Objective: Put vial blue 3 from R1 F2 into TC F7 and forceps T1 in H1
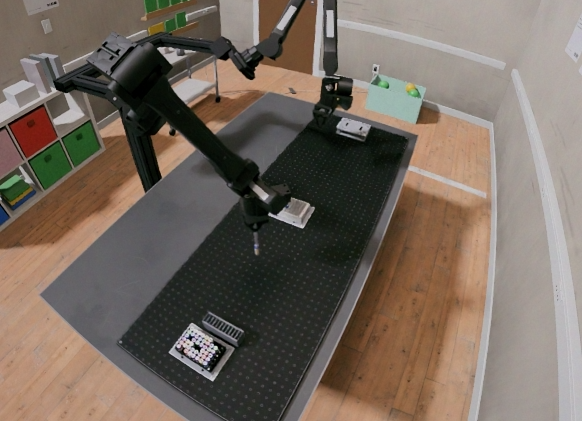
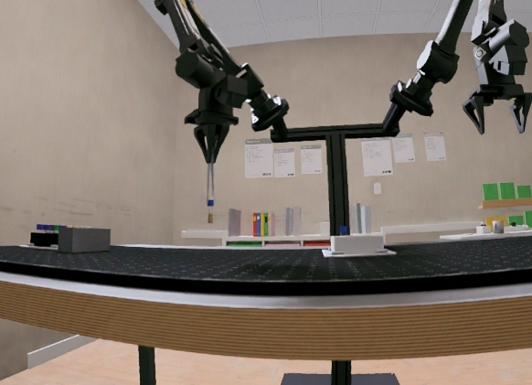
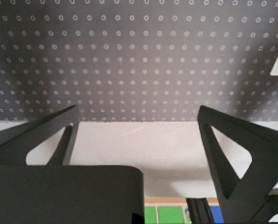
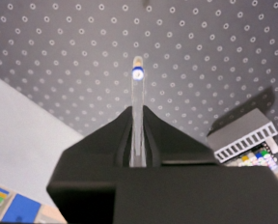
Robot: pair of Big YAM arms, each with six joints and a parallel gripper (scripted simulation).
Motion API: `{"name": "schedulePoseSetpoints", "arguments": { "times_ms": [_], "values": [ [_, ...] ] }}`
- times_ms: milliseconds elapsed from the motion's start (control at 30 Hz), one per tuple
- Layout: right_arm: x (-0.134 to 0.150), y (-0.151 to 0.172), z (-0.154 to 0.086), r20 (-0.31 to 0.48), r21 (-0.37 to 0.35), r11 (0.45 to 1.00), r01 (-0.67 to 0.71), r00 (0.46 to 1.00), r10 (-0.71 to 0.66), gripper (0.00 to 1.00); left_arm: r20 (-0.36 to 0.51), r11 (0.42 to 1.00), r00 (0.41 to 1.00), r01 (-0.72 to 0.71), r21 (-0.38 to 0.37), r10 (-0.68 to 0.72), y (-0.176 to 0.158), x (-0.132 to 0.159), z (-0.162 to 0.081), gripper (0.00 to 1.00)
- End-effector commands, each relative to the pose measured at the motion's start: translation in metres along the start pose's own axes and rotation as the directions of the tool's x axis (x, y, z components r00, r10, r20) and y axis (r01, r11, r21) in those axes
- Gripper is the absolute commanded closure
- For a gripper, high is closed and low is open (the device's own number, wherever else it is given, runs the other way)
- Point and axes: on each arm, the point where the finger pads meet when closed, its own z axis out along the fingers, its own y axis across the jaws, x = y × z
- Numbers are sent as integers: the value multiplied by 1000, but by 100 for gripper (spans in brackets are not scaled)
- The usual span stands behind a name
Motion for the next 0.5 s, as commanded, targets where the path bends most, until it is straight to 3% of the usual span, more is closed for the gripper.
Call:
{"name": "schedulePoseSetpoints", "arguments": {
  "times_ms": [0, 467],
  "values": [
    [-7, 13, 3, 4, -7, 1000, -3, 1000, 3, 91, 13, 1000, 1000, -1, -3, 1, 1, -4, -1, 0],
    [-19, 29, 2, 4, -8, 1000, -2, 1000, 2, 91, 13, 1000, 1000, -1, -3, 1, 1, -4, -1, 0]
  ]
}}
